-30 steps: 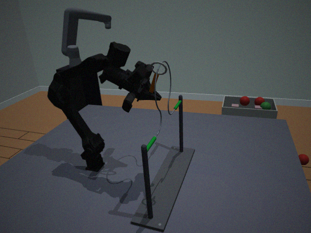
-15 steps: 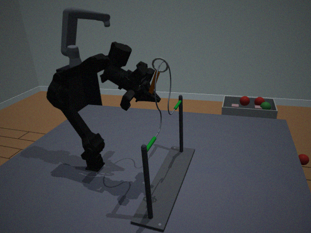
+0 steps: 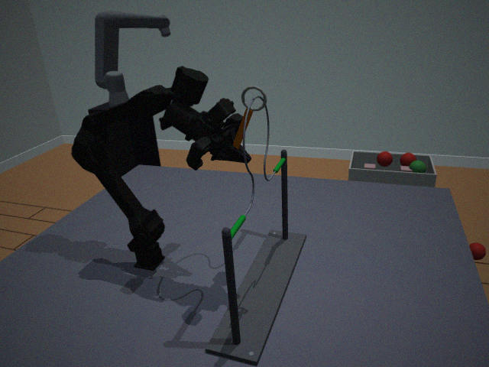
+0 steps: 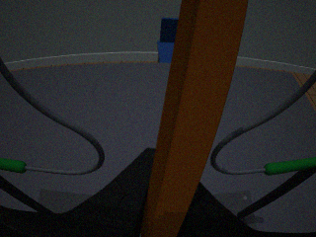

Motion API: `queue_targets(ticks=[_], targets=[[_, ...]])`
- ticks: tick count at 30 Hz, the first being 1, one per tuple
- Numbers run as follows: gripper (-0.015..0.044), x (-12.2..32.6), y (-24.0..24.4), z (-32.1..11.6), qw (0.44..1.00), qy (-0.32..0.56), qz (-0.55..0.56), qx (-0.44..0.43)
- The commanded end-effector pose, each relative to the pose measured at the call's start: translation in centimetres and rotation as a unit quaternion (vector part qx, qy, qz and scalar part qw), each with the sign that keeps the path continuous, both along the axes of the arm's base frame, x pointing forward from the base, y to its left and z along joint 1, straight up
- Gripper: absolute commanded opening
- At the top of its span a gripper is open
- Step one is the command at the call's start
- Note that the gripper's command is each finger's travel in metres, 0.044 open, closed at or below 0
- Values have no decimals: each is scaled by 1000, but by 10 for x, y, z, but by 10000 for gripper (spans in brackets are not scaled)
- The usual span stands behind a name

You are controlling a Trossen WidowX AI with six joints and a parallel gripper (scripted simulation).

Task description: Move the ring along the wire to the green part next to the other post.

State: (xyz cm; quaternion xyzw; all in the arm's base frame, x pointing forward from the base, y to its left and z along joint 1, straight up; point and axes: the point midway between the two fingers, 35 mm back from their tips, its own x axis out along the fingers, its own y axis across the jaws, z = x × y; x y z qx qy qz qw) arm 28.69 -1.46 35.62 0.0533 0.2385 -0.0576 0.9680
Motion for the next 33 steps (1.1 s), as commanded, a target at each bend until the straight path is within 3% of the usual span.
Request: queue_targets(ticks=[1, 33], targets=[[-150, 0, -3, -1, 999, 1, -1, -33], [-150, 0, -19, 1, 973, 3, -4, -232]])
